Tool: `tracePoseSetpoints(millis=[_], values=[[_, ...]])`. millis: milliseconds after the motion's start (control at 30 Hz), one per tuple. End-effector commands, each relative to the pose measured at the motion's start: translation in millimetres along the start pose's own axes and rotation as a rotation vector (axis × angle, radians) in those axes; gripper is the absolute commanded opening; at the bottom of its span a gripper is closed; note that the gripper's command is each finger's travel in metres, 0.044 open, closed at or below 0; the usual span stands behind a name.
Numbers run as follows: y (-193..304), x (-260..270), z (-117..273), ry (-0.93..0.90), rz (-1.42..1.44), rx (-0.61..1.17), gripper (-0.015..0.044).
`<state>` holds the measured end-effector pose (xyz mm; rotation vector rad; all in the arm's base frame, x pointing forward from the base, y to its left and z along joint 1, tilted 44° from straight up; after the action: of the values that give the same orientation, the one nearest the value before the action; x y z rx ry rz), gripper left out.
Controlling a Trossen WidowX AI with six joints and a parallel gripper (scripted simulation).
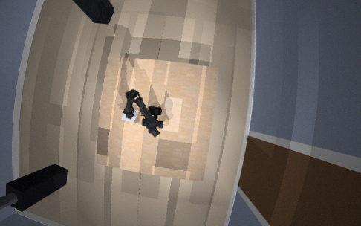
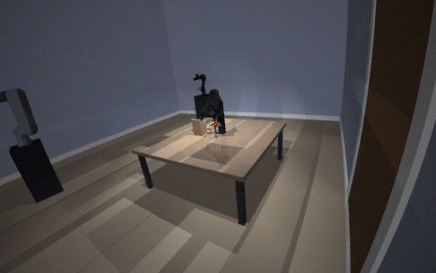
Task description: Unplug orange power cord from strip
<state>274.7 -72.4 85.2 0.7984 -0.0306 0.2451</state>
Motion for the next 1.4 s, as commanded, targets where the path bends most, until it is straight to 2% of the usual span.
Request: tracePoseSetpoints(millis=[0, 233, 667, 800, 967, 1367], values=[[-21.1, 0.1, 7.5, -0.002, 0.001, -0.056, 0.0000], [-32.3, -0.6, 10.0, -0.002, -0.001, -0.056, 0.0000], [-25.9, -1.9, 6.4, -0.002, -0.005, -0.049, 0.0341], [-45.7, -2.3, 12.3, -0.002, -0.005, -0.052, 0.0440], [-84.9, -7.6, 22.0, -0.002, -0.004, -0.054, 0.0440], [-84.9, -7.6, 22.0, -0.002, -0.004, -0.054, 0.0440]])
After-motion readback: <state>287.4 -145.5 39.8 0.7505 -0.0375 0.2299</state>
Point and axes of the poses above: the point midway between the two fingers, 35 mm back from their tips, its own z axis back along the fingers, its own x axis across the jaws, y = z × x, the point moved 7 cm from there along z, back along the fingers, and after that the axes turned 5 degrees about z, right-handed, at the moved point
